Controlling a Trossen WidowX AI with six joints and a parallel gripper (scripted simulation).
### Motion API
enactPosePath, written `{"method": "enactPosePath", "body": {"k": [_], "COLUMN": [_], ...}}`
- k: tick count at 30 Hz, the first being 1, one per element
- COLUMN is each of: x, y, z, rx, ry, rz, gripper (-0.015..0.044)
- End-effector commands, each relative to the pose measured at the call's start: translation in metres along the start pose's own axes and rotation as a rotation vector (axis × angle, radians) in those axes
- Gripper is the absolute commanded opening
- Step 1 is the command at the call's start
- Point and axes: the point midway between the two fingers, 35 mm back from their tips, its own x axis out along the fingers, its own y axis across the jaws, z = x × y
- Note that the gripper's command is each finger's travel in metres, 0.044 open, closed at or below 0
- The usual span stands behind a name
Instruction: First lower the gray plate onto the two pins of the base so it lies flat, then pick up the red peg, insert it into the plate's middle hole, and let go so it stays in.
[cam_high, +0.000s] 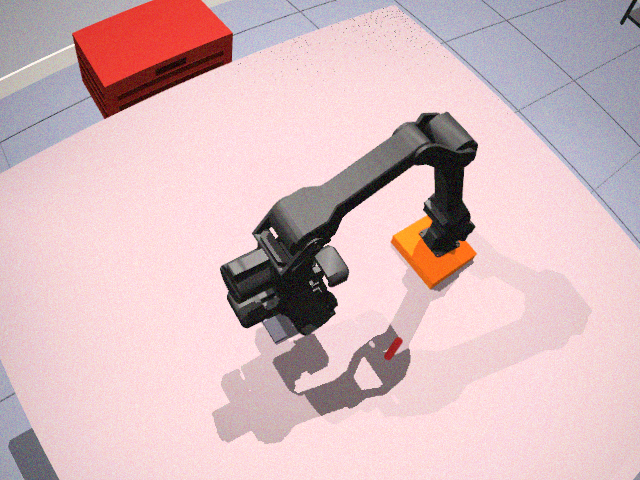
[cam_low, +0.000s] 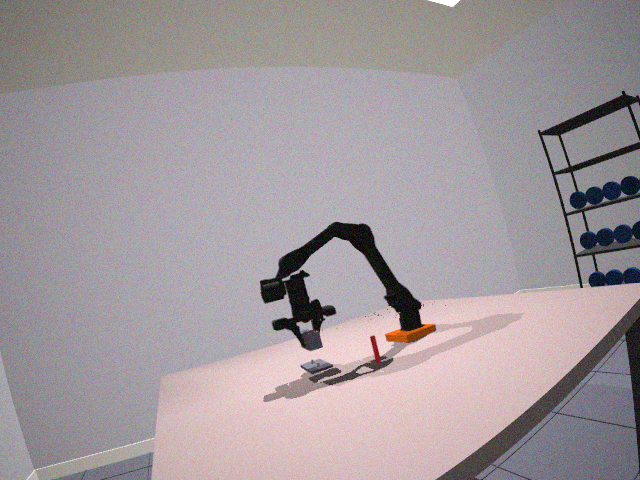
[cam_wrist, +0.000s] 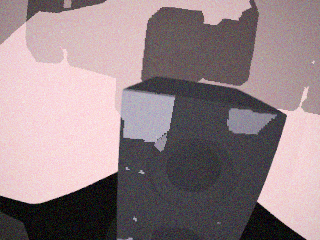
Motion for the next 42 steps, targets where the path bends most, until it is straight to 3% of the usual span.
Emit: {"method": "enactPosePath", "body": {"k": [1,11,42], "x": [0.006,0.021,0.037], "y": [0.002,0.007,0.007], "z": [-0.011,-0.037,-0.039], "rx": [-0.006,-0.011,-0.012], "ry": [0.007,0.009,0.009], "rz": [0.003,0.004,0.004], "gripper": [0.0000,0.0000,0.0000]}}
